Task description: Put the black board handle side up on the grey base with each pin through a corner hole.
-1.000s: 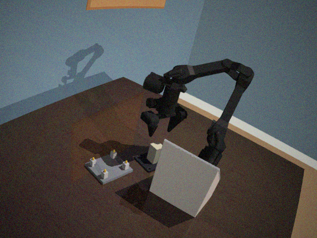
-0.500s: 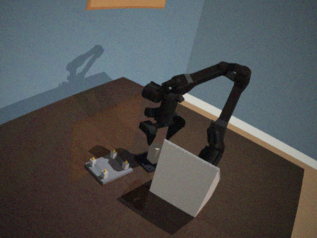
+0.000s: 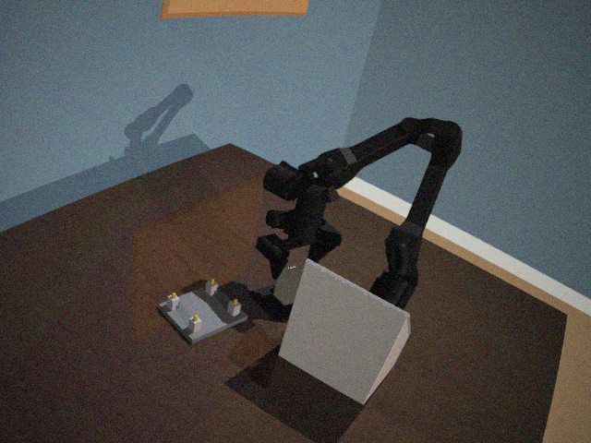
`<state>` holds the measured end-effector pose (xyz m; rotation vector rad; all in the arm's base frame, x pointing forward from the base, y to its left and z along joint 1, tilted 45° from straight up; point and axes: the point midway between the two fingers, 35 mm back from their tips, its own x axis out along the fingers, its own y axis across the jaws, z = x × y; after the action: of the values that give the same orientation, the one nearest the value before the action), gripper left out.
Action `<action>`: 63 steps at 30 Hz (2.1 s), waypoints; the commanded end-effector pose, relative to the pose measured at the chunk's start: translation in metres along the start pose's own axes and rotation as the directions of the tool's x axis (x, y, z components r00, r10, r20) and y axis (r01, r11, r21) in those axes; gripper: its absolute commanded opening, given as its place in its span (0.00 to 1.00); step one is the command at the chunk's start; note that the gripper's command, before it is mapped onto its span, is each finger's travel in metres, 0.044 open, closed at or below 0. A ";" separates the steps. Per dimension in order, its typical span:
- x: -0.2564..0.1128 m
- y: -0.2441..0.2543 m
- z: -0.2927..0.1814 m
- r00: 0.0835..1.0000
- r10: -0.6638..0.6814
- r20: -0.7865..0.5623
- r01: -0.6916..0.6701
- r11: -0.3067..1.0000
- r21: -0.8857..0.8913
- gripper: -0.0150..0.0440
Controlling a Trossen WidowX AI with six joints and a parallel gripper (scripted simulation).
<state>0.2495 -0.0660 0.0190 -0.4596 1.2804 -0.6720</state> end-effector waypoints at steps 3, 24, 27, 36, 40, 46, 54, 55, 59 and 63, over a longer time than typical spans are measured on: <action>0.011 0.001 -0.003 1.000 -0.005 -0.007 0.005 1.000 -0.012 1.00; 0.039 -0.002 -0.006 1.000 -0.011 -0.005 0.011 1.000 -0.013 0.96; 0.039 -0.002 -0.006 1.000 -0.011 -0.005 0.011 1.000 -0.013 0.82; 0.039 -0.002 -0.006 1.000 -0.011 -0.005 0.011 1.000 -0.013 0.55; 0.039 -0.002 -0.006 1.000 -0.011 -0.005 0.011 1.000 -0.013 0.51; 0.031 0.000 -0.004 1.000 -0.008 -0.006 0.008 1.000 -0.012 0.25; 0.013 0.002 -0.002 1.000 -0.002 -0.007 0.002 1.000 -0.012 0.25; 0.010 0.002 -0.002 1.000 -0.002 -0.007 0.001 1.000 -0.012 0.25; 0.001 0.003 -0.001 1.000 0.000 -0.008 0.000 1.000 -0.012 0.25; -0.009 0.003 -0.001 1.000 0.000 -0.008 0.000 1.000 -0.012 0.25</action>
<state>0.2443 -0.0632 0.0150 -0.4784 1.3111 -0.6695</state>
